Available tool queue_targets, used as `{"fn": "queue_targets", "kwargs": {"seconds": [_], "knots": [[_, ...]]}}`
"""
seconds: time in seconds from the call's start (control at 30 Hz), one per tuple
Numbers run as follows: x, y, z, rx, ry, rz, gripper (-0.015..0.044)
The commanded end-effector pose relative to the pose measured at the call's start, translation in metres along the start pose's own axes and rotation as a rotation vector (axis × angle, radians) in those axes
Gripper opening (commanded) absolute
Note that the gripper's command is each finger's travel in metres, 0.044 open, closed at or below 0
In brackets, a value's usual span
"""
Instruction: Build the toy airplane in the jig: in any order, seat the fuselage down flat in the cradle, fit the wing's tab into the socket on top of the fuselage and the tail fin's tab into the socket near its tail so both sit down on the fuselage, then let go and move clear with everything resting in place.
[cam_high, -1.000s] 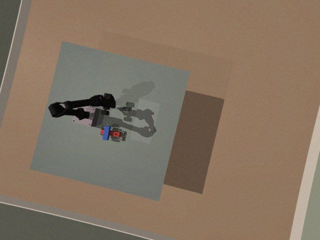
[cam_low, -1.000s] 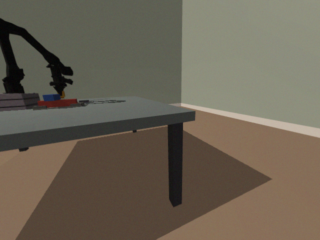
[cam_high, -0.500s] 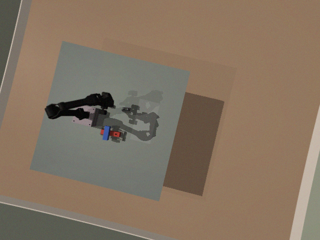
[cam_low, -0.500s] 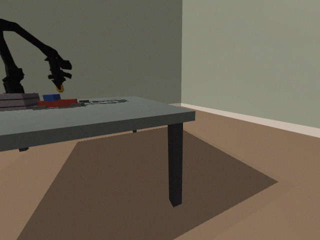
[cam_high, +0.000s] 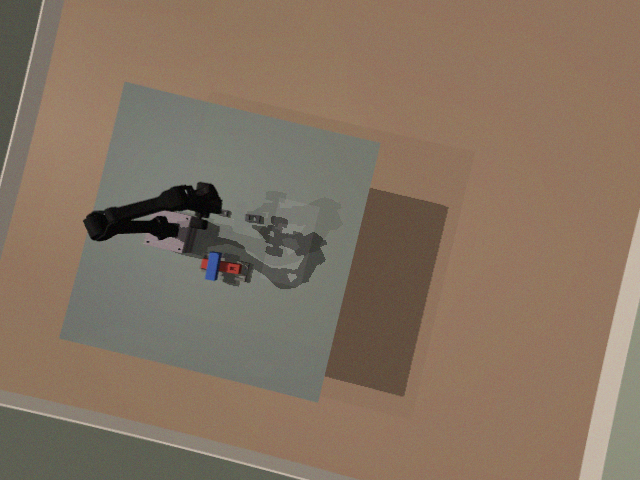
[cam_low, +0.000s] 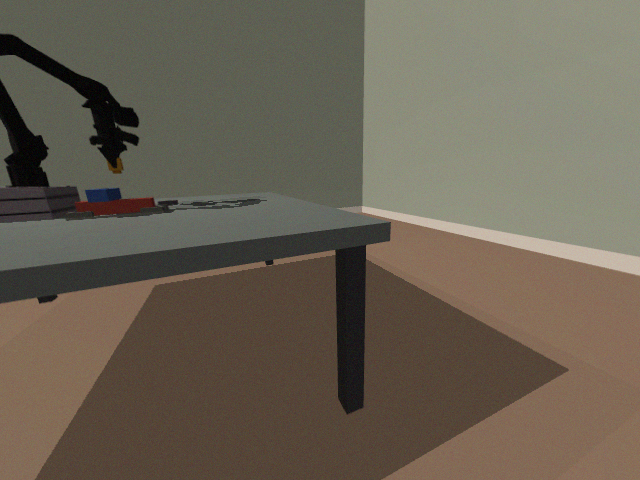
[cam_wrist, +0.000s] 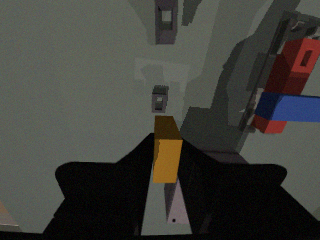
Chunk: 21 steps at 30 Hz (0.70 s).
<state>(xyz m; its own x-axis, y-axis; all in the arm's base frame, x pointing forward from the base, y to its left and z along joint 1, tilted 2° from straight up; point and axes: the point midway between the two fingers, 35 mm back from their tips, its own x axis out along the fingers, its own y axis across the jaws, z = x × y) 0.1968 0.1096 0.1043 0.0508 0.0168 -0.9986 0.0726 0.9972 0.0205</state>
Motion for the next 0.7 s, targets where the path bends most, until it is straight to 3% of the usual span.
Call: {"fn": "queue_targets", "kwargs": {"seconds": [0.0, 0.67], "knots": [[-0.003, -0.001, 0.0, 0.006, 0.0, 0.001, 0.0], [0.003, -0.029, 0.036, 0.03, -0.013, 0.01, 0.0]]}}
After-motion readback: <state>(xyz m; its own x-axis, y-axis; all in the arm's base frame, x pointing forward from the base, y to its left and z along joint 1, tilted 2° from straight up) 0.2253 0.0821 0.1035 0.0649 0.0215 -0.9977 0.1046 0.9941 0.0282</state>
